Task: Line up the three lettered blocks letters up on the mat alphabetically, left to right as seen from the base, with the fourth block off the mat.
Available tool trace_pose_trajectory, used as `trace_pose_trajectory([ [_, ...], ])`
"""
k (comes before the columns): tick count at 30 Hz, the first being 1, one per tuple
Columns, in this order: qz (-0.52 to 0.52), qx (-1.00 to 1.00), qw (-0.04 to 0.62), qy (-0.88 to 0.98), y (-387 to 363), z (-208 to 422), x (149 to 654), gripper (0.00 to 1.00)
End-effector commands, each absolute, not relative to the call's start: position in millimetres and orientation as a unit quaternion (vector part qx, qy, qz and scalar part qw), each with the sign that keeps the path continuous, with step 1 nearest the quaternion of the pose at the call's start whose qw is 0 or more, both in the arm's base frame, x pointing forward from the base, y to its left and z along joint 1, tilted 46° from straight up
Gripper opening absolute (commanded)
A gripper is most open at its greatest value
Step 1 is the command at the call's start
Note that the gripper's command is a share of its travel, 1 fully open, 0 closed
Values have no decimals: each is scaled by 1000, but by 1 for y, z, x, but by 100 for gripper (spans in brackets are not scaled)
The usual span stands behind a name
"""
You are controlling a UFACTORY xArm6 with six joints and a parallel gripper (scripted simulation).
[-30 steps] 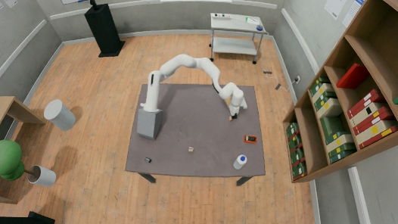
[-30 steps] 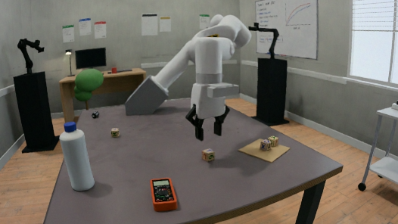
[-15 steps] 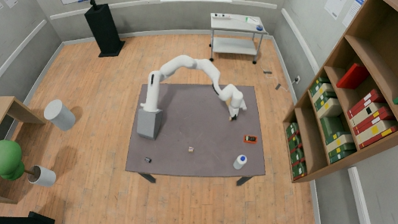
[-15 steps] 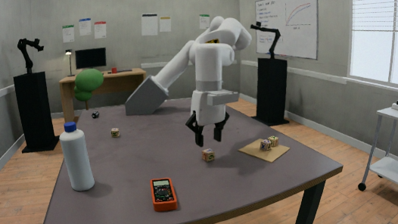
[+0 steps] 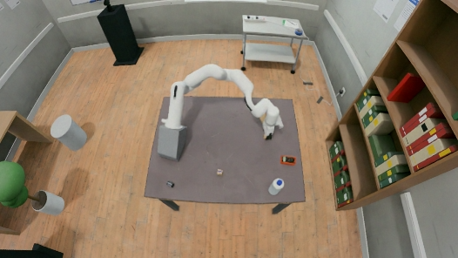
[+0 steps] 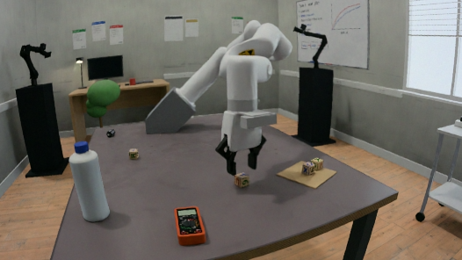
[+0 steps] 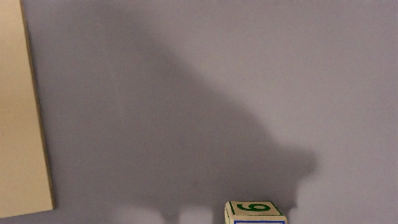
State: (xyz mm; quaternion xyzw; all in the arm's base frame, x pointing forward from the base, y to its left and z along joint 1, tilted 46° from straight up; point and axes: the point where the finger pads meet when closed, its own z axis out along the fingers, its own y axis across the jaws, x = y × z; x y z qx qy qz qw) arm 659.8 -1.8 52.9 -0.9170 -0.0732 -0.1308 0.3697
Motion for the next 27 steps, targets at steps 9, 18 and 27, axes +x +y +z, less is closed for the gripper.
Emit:
trace_pose_trajectory([
  [9,-133,-917,369,-73,-1,52,661,69],
  [18,-133,-917,369,-73,-1,52,661,69],
  [27,-133,-917,369,-73,4,47,663,69],
])
